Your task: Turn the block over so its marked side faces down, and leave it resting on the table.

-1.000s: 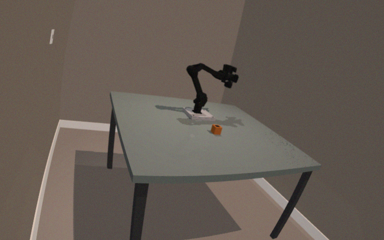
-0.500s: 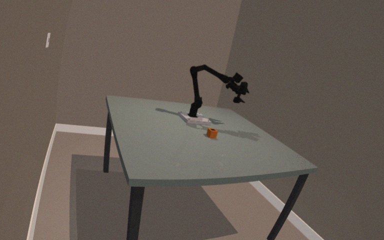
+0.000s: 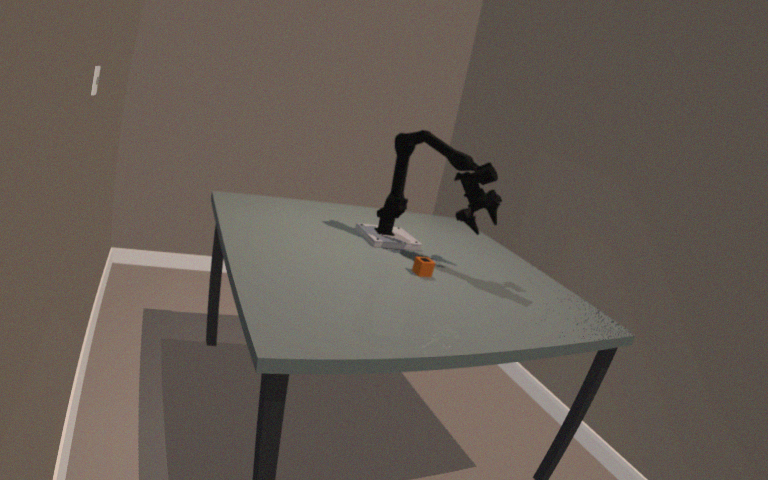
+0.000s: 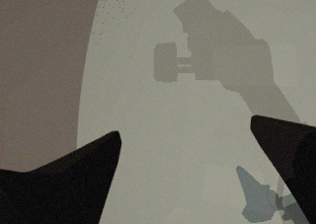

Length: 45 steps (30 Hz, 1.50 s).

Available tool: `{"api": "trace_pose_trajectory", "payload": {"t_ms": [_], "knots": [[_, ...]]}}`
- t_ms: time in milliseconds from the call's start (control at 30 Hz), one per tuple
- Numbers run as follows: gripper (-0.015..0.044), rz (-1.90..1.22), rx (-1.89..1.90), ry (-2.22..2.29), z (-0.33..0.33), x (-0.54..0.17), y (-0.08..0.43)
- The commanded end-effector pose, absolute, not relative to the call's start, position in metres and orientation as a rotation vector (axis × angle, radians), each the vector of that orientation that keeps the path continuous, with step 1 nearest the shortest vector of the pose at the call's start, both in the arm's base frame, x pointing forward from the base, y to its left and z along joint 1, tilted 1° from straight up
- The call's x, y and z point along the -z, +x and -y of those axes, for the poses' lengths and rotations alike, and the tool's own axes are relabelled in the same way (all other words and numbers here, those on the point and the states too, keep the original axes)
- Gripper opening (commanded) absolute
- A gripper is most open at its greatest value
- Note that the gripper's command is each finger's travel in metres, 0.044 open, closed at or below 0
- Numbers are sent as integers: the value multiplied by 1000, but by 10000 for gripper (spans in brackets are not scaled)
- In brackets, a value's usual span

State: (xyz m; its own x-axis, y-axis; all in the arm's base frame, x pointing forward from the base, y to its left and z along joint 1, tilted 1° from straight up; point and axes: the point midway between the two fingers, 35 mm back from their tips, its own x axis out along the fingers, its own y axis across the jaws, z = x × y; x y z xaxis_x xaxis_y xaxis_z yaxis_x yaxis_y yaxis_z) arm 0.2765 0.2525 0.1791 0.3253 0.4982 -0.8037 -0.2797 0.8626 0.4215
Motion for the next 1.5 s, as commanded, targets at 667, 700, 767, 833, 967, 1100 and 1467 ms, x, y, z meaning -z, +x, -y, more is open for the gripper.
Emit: {"api": "trace_pose_trajectory", "payload": {"t_ms": [667, 700, 767, 833, 967, 1100, 1467], "knots": [[440, -1545, -73, -83, -30, -115, 342], [440, -1545, -73, -83, -31, -105, 341], [440, -1545, -72, -83, -31, -97, 341], [440, -1545, -72, -83, -31, -97, 341], [440, -1545, -72, -83, -31, -87, 342], [440, -1545, -72, -83, -31, -82, 342], [440, -1545, -72, -83, -31, -69, 343]]}}
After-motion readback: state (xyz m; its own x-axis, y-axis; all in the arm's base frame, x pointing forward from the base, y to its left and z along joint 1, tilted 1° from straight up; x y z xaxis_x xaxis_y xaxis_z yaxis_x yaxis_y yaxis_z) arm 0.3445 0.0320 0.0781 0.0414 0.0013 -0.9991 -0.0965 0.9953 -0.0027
